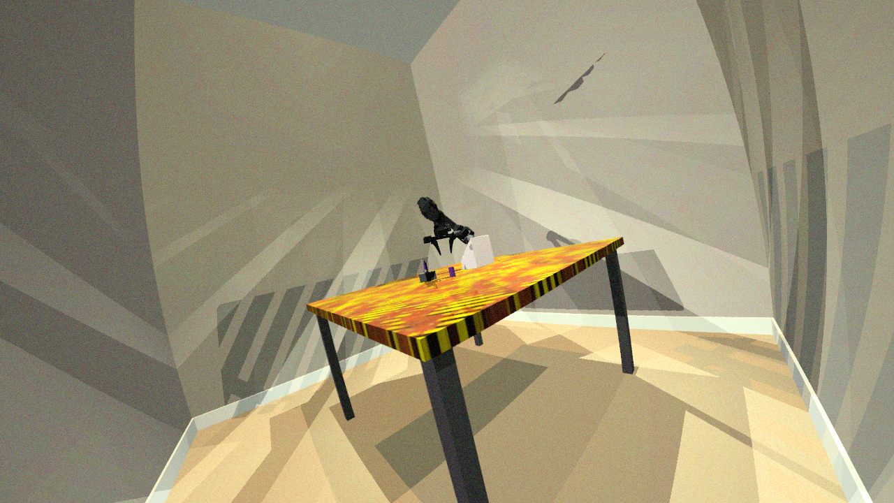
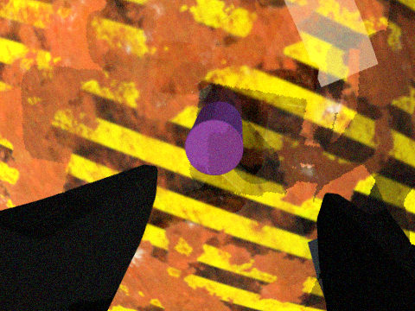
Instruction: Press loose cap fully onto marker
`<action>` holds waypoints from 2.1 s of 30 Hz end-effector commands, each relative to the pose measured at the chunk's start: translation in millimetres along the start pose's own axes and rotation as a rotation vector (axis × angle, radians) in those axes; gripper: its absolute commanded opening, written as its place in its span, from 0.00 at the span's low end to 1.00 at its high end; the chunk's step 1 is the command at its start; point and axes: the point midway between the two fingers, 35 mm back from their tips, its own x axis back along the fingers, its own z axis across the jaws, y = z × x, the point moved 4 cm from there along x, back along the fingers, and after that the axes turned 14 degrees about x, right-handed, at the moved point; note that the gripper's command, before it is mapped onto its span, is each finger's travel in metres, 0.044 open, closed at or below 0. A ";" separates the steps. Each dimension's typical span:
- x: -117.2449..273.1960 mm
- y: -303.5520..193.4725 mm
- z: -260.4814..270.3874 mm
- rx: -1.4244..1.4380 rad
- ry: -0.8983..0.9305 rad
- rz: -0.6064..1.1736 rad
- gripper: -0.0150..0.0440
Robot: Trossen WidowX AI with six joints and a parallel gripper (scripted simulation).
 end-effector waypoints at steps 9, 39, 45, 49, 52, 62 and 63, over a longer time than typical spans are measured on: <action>-34.2 -8.3 13.8 0.011 0.032 0.038 0.67; -77.5 -8.1 13.2 0.011 0.032 0.039 0.67; -87.1 -8.7 13.8 0.012 0.032 0.040 0.67; -93.4 -9.3 14.3 0.012 0.031 0.040 0.67; -98.1 -9.8 14.8 0.011 0.031 0.041 0.67; -105.0 -10.4 15.6 0.011 0.031 0.042 0.53; -105.0 -10.4 15.6 0.011 0.031 0.042 0.49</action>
